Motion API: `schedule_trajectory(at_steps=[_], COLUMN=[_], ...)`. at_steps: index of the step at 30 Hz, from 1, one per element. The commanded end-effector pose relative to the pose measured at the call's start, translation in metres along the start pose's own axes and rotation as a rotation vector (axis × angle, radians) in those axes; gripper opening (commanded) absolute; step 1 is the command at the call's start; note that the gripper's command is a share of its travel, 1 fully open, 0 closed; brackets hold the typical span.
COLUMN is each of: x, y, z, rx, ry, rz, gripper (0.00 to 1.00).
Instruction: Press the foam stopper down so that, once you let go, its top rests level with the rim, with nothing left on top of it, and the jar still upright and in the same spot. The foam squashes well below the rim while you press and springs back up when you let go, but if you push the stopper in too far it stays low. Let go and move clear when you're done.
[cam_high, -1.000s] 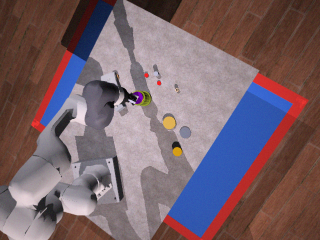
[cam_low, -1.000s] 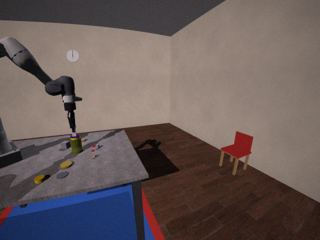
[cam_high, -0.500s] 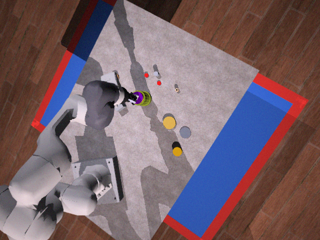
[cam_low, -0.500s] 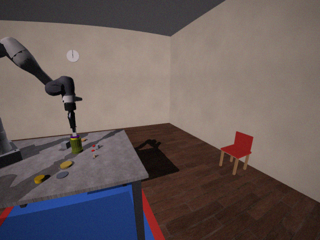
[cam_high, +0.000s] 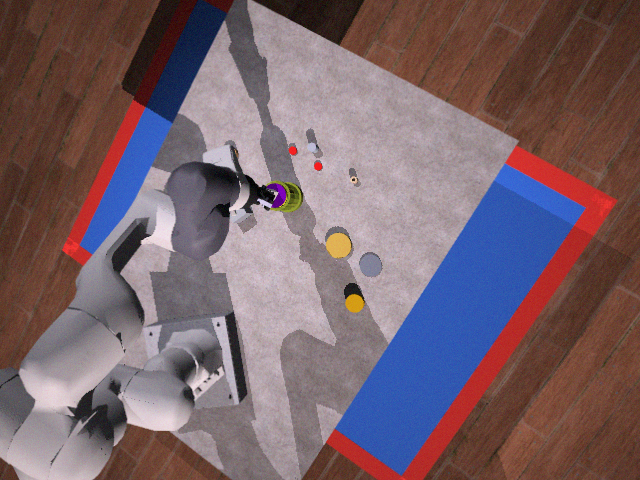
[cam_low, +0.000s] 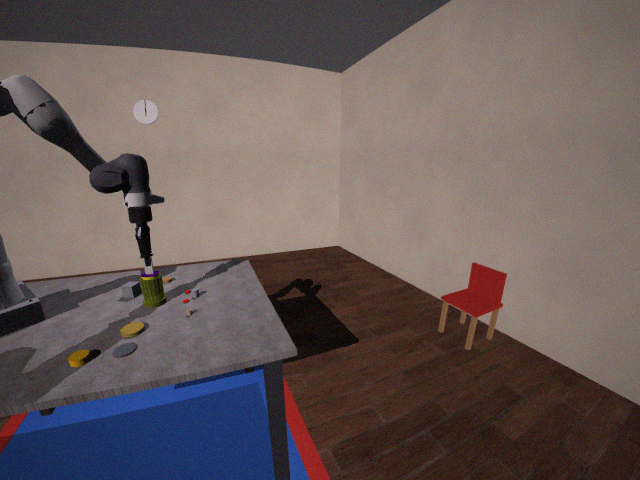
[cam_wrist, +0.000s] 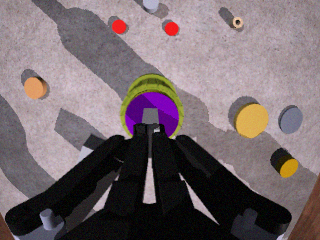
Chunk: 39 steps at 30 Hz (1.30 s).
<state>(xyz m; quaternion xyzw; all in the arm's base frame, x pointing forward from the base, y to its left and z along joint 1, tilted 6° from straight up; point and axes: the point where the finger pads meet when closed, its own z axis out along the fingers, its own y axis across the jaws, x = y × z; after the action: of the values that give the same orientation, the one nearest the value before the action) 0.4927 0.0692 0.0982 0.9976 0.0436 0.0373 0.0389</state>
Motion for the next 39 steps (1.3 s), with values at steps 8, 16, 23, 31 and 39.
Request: schedule_trajectory(at_steps=[8, 16, 23, 31, 39], x=[-0.0029, -0.0038, -0.0042, -0.0044, -0.0044], y=[0.0014, 0.0015, 0.0016, 0.0016, 0.0016], z=[0.0078, 0.0117, 0.0132, 0.0140, 0.0141], rx=[0.001, 0.001, 0.001, 0.001, 0.001], ry=[-0.003, -0.003, -0.003, -0.003, -0.003], rz=[0.001, 0.001, 0.001, 0.001, 0.001], gripper=[0.00, 0.00, 0.00, 0.00, 0.00])
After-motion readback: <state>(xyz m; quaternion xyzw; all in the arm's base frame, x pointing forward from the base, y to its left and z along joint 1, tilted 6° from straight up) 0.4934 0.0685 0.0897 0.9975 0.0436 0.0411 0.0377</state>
